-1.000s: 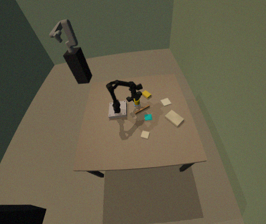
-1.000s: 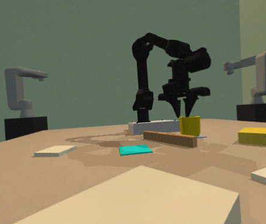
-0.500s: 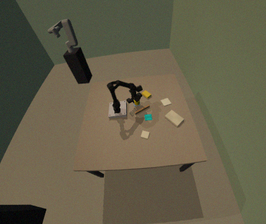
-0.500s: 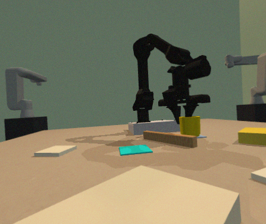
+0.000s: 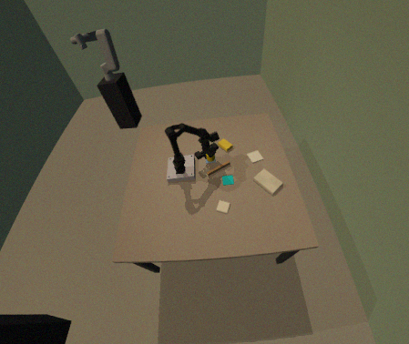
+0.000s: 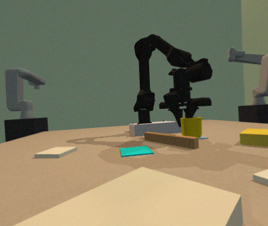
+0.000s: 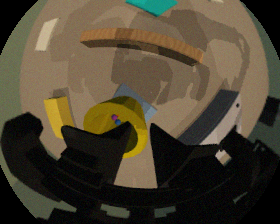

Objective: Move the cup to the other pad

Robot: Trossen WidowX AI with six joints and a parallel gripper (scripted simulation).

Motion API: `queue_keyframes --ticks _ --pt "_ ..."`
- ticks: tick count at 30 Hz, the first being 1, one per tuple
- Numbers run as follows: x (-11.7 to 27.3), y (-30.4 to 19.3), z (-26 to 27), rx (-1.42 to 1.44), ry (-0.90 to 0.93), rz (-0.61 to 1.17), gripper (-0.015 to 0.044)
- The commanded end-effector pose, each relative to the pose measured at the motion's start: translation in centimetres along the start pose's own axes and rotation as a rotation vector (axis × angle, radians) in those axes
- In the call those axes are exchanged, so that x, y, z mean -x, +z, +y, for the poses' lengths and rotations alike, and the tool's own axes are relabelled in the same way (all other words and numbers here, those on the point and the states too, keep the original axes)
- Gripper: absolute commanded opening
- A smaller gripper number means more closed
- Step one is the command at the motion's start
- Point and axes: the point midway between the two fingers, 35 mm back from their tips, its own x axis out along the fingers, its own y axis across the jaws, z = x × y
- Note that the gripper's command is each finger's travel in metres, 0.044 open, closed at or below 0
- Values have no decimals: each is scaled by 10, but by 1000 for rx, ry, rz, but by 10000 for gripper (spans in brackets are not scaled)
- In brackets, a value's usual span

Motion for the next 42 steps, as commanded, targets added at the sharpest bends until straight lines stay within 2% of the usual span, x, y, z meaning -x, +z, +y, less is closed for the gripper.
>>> queue_keyframes --ticks 1,16,33,42 --pt "0 0 0 0 1 0 107" --pt "0 0 0 0 1 0 0" --pt "52 1 -3 -3 -1 4 0" --pt "51 2 -6 -5 -10 1 0"
